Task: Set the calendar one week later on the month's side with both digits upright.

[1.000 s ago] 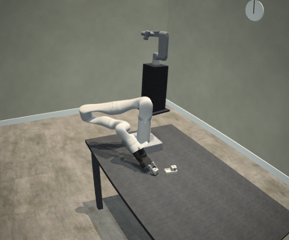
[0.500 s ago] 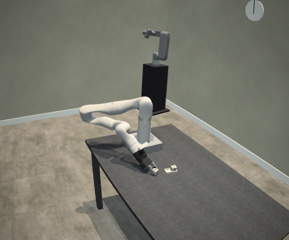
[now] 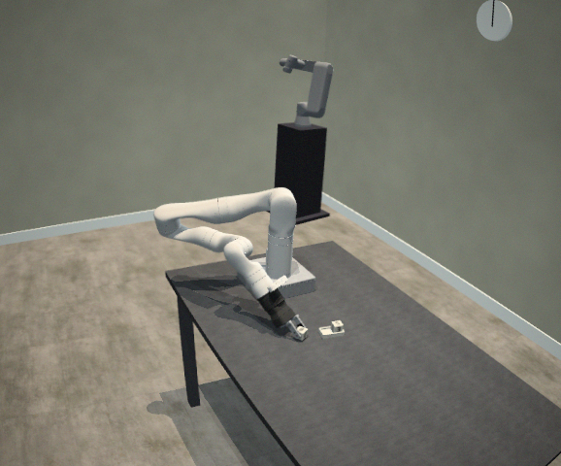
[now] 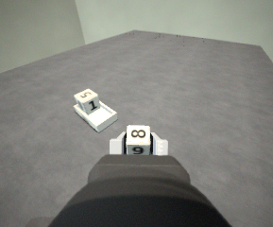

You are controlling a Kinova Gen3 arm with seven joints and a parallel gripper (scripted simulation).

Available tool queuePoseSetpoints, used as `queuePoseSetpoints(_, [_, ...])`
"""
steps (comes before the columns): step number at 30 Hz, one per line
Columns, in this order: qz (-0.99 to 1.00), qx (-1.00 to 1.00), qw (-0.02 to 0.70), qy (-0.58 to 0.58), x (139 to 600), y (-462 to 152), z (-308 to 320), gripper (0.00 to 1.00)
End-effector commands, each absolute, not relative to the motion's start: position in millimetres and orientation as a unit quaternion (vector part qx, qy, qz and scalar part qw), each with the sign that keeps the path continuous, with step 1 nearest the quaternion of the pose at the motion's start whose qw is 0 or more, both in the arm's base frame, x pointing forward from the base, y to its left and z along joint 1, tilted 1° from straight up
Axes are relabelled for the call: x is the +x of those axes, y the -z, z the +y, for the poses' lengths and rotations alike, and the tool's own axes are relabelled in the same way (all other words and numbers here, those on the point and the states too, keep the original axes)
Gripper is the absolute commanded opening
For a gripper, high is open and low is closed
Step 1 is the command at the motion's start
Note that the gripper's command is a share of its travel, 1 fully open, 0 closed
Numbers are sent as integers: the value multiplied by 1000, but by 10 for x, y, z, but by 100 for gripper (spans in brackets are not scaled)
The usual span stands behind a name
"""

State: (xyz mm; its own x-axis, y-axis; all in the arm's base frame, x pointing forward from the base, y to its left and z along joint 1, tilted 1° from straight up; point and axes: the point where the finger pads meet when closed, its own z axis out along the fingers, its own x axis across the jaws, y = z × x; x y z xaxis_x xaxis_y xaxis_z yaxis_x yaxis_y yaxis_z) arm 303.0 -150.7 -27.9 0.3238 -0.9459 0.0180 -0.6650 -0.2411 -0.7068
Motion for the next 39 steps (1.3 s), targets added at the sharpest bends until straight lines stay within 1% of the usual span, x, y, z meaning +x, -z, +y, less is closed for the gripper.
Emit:
queuePoseSetpoints(1, [534,-754,306,230,3031,275,-1508,60])
queuePoseSetpoints(39, [534,-754,306,230,3031,327,-1509,60])
